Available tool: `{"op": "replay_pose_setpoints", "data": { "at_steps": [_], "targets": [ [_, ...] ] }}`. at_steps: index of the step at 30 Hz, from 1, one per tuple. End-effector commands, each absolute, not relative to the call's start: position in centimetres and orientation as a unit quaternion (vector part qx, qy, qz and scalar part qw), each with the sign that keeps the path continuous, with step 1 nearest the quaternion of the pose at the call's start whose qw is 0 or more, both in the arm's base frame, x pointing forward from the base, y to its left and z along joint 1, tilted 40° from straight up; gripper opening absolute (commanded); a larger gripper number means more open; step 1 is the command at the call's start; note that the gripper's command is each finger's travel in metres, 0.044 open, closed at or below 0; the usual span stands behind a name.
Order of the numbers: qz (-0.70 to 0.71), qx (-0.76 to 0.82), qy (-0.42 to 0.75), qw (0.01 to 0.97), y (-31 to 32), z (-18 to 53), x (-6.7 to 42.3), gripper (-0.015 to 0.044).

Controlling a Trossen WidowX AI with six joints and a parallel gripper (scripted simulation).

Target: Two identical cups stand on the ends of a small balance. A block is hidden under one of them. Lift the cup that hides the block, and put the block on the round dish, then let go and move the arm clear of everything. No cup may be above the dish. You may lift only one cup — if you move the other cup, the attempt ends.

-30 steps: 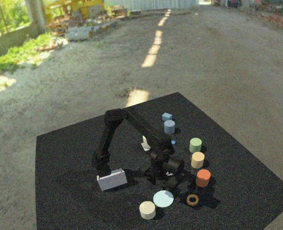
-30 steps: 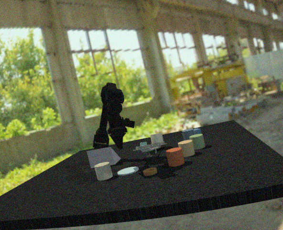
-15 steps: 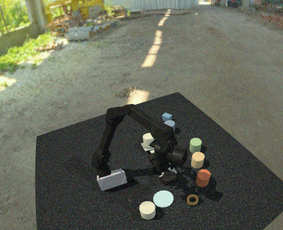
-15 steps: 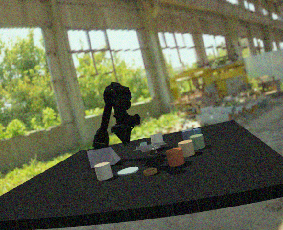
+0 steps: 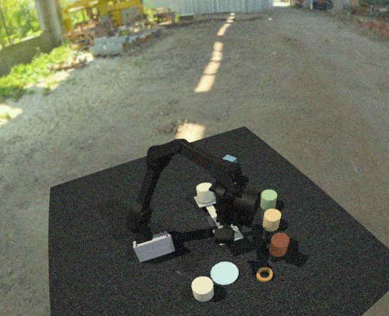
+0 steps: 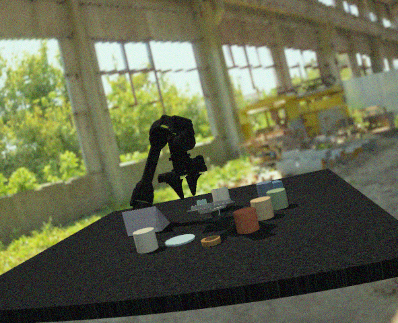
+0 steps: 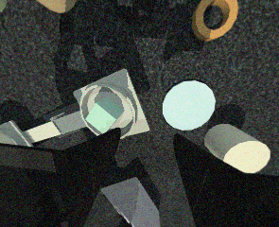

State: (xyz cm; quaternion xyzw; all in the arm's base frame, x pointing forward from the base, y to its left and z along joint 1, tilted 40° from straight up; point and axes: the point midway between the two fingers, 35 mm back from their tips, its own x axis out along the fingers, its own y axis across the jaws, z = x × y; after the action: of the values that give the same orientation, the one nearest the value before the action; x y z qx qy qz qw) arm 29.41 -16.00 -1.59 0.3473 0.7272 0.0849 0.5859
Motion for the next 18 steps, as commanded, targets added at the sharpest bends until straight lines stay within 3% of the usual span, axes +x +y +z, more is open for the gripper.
{"op": "replay_pose_setpoints", "data": {
  "at_steps": [1, 18],
  "targets": [
    [0.042, 0.386, 0.729, 0.563, -15.4, -0.8, 30.0, 0.026],
    [-0.13, 0.518, 0.719, 0.444, -12.6, 1.8, 31.8, 0.026]
  ]
}}
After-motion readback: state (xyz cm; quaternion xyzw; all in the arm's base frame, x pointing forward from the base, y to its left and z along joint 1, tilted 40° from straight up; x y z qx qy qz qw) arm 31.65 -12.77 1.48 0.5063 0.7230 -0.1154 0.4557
